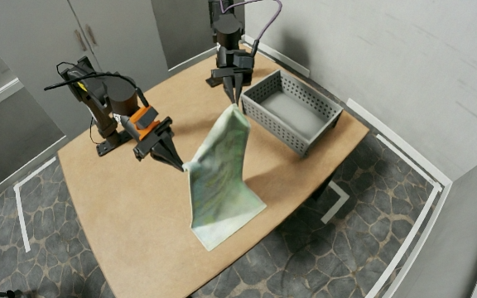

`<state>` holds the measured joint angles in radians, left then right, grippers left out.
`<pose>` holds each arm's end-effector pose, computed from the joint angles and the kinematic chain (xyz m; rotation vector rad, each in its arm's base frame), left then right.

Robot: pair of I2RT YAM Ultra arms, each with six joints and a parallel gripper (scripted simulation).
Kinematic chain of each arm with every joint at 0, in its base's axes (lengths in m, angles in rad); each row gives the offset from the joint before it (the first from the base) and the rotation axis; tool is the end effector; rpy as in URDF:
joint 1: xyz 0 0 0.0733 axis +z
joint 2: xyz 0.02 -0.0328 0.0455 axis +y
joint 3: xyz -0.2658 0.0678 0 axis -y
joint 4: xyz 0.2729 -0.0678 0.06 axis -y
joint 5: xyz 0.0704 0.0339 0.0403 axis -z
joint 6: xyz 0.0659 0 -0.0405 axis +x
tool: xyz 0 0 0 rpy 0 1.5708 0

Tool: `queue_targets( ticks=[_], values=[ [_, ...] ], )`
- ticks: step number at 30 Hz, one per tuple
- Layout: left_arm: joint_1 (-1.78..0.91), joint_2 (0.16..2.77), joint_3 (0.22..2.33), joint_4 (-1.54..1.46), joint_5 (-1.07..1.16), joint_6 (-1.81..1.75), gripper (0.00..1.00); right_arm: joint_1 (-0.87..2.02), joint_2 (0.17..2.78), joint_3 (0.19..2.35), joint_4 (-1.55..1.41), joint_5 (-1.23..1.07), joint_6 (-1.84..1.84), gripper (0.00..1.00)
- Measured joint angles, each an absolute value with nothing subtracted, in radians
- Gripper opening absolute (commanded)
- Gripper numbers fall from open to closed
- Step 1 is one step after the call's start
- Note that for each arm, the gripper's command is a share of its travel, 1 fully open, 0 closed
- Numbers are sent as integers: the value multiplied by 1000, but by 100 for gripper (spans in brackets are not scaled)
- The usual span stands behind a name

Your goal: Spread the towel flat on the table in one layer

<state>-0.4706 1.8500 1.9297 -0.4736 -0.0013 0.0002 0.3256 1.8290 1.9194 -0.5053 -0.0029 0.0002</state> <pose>0.4340 -0.2194 0.4033 0.4603 1.9230 -0.3062 0.4533 0.1544 0.4051 -0.3245 1.9654 0.2136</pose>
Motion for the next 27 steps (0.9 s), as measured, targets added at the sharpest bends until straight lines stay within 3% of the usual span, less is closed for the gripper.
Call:
queue_targets(
  ticks=[17,27],
  values=[
    [-580,1850,1930,-823,-2,-1,0,319,1795,1906,-939,-2,0,0],
    [-675,1843,1810,-904,-2,0,0,310,1616,1522,-925,-2,0,0]
  ],
)
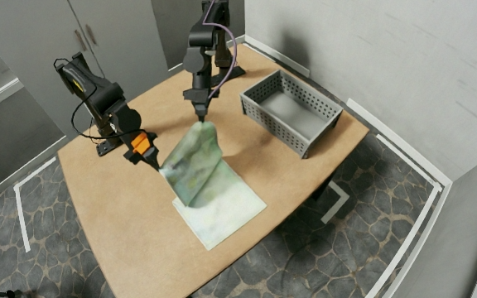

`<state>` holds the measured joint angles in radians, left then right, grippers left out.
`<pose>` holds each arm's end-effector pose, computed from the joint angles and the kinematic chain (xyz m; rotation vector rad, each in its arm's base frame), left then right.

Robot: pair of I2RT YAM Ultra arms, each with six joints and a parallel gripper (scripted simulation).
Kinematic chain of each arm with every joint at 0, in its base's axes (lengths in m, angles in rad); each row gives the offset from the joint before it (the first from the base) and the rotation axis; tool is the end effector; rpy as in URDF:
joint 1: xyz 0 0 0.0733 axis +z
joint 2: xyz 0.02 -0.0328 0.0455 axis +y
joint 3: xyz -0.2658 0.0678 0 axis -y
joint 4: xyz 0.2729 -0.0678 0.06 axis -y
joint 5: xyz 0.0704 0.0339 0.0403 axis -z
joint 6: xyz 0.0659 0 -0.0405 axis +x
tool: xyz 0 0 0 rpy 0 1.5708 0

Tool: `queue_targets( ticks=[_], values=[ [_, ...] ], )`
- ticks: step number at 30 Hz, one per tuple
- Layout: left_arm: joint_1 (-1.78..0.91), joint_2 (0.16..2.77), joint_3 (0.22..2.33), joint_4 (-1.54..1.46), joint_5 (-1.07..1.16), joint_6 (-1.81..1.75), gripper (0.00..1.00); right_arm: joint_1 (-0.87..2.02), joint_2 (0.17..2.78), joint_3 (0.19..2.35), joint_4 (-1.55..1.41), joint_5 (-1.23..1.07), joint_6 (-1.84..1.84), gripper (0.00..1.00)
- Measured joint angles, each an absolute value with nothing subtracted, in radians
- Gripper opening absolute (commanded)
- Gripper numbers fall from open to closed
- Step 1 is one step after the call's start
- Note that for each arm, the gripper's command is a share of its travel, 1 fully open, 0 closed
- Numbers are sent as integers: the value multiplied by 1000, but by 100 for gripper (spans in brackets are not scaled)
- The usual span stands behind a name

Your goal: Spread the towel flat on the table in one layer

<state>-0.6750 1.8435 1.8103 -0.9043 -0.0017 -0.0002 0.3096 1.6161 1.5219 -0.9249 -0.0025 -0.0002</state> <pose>0.3496 -0.2783 0.3157 0.8368 2.3876 -0.2726 0.3622 0.1172 0.3022 -0.4012 2.5632 0.1164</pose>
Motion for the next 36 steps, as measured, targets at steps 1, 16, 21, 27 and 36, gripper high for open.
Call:
queue_targets(
  ticks=[1,16,21,27,36],
  values=[
    [-684,1837,1781,-906,-1,0,0,309,1598,1487,-925,-2,0,0],
    [-817,1718,1365,-661,-1,-1,0,299,1325,987,-685,-3,-1,0],
    [-849,1709,1279,-586,-1,-1,0,295,1268,876,-632,-4,-2,0],
    [-901,1691,1173,-474,-1,-1,0,287,1171,723,-548,-3,-2,0],
    [-983,1701,1035,-336,-1,-1,0,277,1049,511,-476,-4,-2,0]
  ],
)
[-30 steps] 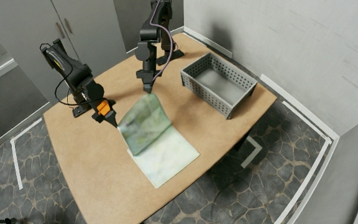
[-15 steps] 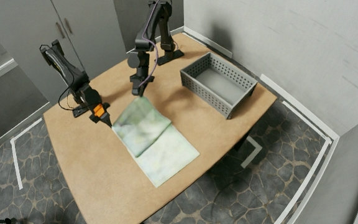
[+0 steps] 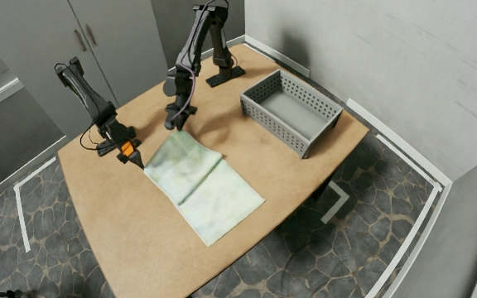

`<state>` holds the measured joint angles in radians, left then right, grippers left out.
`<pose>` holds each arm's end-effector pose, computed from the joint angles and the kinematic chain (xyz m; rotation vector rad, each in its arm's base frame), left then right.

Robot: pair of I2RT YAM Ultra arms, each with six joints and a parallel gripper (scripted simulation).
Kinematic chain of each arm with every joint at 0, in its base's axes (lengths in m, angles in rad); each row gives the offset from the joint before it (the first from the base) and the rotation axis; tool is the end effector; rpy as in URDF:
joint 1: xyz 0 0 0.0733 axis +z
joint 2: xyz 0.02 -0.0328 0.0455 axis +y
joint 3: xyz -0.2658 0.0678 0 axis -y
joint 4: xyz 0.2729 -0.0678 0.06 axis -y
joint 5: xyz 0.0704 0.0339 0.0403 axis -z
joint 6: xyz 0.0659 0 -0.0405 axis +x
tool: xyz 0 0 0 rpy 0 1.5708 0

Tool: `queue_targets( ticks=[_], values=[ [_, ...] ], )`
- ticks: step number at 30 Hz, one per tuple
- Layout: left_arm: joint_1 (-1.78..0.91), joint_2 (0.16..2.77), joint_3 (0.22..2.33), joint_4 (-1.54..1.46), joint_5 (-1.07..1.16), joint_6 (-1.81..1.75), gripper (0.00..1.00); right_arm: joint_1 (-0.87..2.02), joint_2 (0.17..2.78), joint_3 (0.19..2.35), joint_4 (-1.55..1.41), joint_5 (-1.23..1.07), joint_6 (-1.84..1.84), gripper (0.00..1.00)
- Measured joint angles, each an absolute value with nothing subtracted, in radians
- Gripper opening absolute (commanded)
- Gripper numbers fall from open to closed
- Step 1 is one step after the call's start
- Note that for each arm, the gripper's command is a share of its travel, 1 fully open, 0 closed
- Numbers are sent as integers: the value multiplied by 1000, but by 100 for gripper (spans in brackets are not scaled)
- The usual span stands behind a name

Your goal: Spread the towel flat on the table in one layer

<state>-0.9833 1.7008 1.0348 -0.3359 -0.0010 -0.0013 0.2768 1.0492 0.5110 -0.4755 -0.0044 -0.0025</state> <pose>0.2112 -0.3151 0.1460 1.2334 2.3077 -0.3604 0.2156 0.0627 0.1451 -0.3619 2.5628 0.1068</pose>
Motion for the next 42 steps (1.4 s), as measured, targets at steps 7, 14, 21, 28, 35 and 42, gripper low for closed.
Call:
queue_targets(
  ticks=[7,14,21,28,35,42],
  values=[
    [-1020,1713,981,-241,-1,-1,0,268,973,411,-420,-4,-3,0],
    [-1068,1750,925,-160,-2,-1,0,258,899,302,-392,-5,-4,0],
    [-1085,1763,905,-107,-2,-2,0,251,877,277,-393,-4,-5,0],
    [-1105,1783,888,-69,-1,-2,0,247,895,277,-417,-4,-5,0],
    [-1105,1784,888,-63,-2,-2,0,247,895,277,-418,-4,-5,0],
    [-1105,1784,888,-63,-2,-2,0,247,895,277,-418,-4,-5,0]
  ],
)
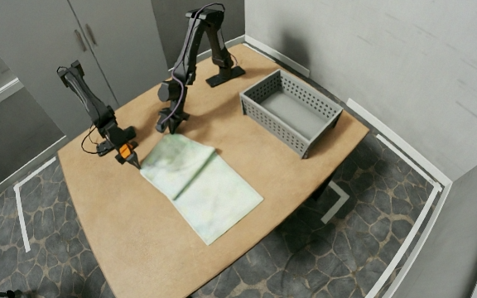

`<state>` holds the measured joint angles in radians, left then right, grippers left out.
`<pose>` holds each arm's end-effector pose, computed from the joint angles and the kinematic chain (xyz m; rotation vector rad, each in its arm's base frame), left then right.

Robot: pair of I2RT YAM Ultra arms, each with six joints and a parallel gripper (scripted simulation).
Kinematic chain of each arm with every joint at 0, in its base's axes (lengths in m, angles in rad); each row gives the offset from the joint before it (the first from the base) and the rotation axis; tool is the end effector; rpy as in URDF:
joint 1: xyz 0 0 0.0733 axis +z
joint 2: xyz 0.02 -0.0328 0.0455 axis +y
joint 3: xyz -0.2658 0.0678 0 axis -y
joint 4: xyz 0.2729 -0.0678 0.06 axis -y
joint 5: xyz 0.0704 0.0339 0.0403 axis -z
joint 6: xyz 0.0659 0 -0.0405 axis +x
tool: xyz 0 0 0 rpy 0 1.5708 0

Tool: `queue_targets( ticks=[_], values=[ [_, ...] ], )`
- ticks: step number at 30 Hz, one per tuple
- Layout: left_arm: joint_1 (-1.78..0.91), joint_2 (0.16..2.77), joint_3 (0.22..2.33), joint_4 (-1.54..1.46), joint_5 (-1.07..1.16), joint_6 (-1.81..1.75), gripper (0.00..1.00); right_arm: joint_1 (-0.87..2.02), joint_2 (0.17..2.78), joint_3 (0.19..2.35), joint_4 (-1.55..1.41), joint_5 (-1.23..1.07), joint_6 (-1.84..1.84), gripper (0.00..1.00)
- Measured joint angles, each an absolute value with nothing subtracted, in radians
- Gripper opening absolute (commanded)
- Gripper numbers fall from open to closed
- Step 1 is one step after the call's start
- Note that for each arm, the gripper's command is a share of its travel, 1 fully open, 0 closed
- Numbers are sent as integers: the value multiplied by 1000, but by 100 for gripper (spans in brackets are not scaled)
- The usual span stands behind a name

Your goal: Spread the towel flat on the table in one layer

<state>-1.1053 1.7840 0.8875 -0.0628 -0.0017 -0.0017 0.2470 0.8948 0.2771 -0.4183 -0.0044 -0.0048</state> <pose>0.1679 -0.3315 0.0912 1.3560 2.2040 -0.4275 0.1744 0.0454 0.0996 -0.3293 2.5889 0.0921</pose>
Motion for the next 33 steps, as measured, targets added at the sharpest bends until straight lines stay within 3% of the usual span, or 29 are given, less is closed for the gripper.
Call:
queue_targets(
  ticks=[7,8,10,11,13,14,16,17,33],
  values=[
    [-1130,1784,888,-61,-2,-2,0,247,908,311,-482,-4,-5,0],
    [-1132,1784,888,-61,-2,-2,12,247,909,313,-488,-4,-5,12],
    [-1132,1784,888,-63,-2,-2,12,247,909,317,-503,-4,-5,12],
    [-1131,1784,888,-65,-2,-2,33,247,909,319,-508,-4,-5,33],
    [-1131,1778,887,-77,-2,-2,33,247,909,330,-529,-4,-5,33],
    [-1131,1773,888,-83,-2,-2,54,247,910,336,-536,-4,-5,54],
    [-1131,1760,890,-99,-2,-2,54,247,909,353,-557,-4,-5,54],
    [-1130,1754,893,-106,-2,-2,64,247,905,360,-565,-4,-5,64],
    [-1126,1640,1028,-300,-1,-2,64,247,844,567,-771,-4,-5,64]
  ],
)
